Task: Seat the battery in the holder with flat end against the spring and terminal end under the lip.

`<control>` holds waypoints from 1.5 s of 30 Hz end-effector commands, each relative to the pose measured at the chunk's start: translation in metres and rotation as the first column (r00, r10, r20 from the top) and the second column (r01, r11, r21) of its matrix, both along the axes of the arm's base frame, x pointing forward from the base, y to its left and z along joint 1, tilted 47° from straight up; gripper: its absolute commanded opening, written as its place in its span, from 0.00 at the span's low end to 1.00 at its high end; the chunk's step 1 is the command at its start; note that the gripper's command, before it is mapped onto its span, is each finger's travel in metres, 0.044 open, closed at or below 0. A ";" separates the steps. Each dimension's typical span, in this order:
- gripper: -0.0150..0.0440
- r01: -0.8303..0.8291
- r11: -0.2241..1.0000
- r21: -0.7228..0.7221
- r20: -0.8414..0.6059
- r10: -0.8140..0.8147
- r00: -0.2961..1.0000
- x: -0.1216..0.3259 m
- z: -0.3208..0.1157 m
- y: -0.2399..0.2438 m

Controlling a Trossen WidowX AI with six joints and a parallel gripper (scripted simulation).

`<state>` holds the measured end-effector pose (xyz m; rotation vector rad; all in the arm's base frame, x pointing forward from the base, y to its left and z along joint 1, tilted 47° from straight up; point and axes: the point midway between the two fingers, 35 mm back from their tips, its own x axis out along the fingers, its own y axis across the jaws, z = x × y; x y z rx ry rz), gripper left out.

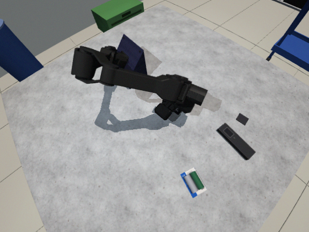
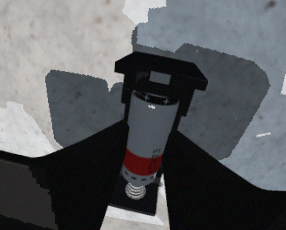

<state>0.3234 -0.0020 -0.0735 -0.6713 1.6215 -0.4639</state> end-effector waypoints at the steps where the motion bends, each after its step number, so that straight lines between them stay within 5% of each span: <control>1: 0.38 -0.004 1.000 0.000 -0.003 0.004 1.000 0.001 0.000 -0.001; 12: 0.38 -0.003 1.000 0.000 -0.004 0.003 1.000 0.001 0.000 0.000; 16: 0.55 -0.003 1.000 0.000 -0.004 0.003 1.000 0.001 0.000 0.000; 29: 0.55 -0.001 1.000 0.002 -0.002 0.001 1.000 0.001 0.010 0.011; 39: 0.99 -0.001 1.000 0.005 -0.003 0.001 1.000 -0.002 0.060 0.064; 45: 1.00 -0.001 1.000 0.005 -0.003 0.001 1.000 -0.001 0.059 0.065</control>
